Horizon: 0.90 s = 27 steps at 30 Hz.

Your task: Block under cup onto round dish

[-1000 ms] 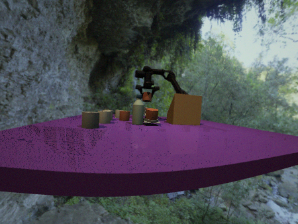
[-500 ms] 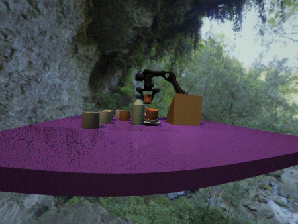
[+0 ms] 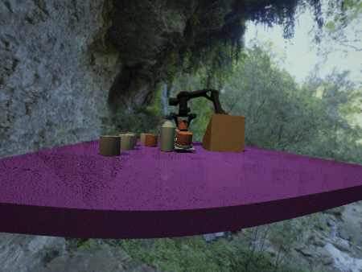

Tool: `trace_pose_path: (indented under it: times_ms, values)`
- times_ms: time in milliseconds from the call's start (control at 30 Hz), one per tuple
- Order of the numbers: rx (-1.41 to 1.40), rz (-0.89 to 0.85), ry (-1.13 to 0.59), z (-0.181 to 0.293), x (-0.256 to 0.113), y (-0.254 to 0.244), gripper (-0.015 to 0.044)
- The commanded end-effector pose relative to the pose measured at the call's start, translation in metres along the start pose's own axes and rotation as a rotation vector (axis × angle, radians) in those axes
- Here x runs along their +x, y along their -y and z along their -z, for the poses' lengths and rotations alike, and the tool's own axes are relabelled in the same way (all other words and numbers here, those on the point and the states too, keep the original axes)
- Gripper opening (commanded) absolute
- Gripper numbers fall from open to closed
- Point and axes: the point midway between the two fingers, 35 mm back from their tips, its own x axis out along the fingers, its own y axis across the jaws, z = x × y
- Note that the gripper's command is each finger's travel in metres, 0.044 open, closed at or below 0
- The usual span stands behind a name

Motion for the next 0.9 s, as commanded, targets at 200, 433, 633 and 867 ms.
trace_pose_path:
  times_ms: [200, 433, 633, 867]
  values:
    - [0.004, 0.024, 0.010, 0.029, 0.014, -0.030, 0.0000]
    - [0.007, 0.034, -0.002, 0.048, 0.024, -0.053, 0.0000]
    - [0.006, 0.039, -0.022, 0.061, 0.031, -0.074, 0.0000]
    - [0.002, 0.041, -0.058, 0.075, 0.037, -0.099, 0.0000]
